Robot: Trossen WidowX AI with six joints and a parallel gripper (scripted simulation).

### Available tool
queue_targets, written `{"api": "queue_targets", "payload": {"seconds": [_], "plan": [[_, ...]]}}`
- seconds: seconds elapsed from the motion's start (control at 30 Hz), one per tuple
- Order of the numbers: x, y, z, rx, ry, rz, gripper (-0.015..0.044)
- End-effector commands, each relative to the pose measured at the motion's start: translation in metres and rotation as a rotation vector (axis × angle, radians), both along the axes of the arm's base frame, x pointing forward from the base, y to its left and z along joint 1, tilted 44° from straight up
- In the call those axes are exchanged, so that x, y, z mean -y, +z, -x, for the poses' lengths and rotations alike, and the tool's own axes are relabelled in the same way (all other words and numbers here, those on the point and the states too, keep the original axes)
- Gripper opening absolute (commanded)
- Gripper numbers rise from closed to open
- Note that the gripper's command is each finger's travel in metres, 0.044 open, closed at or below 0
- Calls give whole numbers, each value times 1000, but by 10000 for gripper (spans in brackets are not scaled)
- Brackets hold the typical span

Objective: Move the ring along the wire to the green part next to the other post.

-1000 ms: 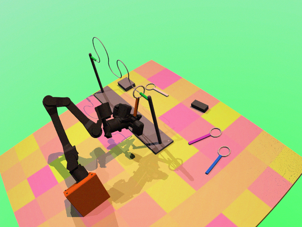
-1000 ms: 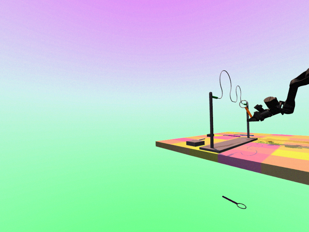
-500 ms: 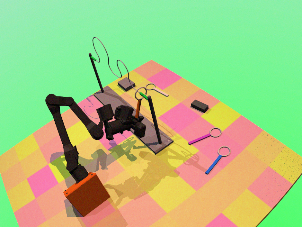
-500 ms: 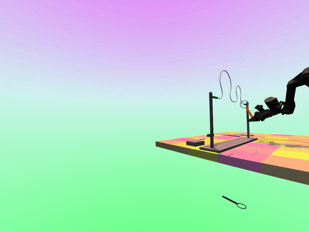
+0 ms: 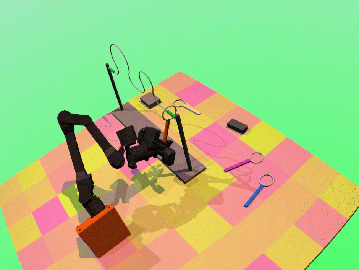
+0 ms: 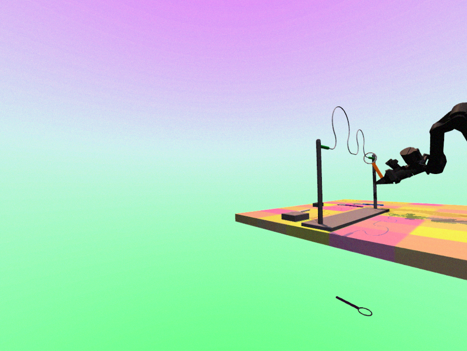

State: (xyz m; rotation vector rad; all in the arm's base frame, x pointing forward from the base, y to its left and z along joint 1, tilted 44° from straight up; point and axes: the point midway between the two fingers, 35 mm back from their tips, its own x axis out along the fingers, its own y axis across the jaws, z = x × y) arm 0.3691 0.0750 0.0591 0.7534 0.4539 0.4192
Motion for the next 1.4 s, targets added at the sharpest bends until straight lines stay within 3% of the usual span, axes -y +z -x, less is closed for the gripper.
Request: {"api": "queue_targets", "payload": {"seconds": [0.0, 0.93, 1.3, 1.37], "plan": [[-3, -5, 1, -2, 0, 2, -150], [-12, -15, 4, -2, 0, 2, -150], [-12, -14, 4, 2, 3, 4, 139], [-10, -13, 6, 1, 3, 4, 160]]}}
